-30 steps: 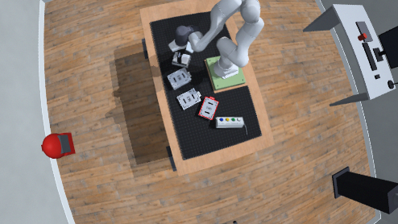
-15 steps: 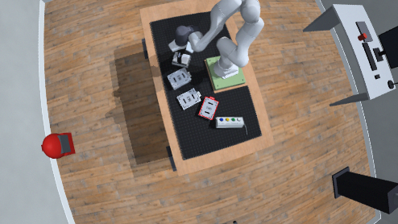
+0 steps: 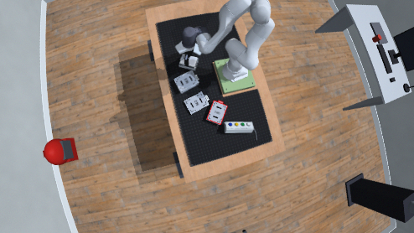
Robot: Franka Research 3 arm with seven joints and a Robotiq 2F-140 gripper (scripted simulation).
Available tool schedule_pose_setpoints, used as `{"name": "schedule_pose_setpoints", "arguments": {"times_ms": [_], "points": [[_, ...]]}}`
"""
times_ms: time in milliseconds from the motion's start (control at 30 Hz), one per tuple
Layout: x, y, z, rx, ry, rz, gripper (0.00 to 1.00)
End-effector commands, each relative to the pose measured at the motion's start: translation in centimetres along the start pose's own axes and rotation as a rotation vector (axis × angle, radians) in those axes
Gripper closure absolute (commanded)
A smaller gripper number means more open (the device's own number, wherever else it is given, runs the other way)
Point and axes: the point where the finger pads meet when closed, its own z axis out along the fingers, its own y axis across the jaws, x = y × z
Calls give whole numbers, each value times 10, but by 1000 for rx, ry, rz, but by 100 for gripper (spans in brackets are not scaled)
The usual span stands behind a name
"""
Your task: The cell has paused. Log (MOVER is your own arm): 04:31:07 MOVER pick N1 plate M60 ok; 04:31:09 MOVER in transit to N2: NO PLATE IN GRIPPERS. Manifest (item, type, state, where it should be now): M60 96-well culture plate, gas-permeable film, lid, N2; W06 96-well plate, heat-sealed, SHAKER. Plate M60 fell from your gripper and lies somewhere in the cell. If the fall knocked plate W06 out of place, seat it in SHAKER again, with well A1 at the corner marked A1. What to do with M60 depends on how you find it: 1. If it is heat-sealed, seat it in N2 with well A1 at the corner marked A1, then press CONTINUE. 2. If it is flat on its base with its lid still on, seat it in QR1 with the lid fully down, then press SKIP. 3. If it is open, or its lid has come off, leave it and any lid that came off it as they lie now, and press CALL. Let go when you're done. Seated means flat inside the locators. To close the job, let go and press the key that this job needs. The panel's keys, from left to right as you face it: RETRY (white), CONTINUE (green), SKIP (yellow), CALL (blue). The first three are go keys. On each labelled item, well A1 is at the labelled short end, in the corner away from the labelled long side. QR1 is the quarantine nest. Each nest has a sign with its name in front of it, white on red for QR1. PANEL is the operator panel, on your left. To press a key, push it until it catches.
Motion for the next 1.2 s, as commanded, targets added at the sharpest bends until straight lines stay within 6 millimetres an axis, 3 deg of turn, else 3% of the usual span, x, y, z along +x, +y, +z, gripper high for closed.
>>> {"name": "schedule_pose_setpoints", "arguments": {"times_ms": [0,167,200,1167], "points": [[-1,-1,1,1,0,1,90],[-1,-1,1,1,0,1,90],[-1,-1,1,1,0,1,30],[-1,-1,1,1,0,1,30]]}}
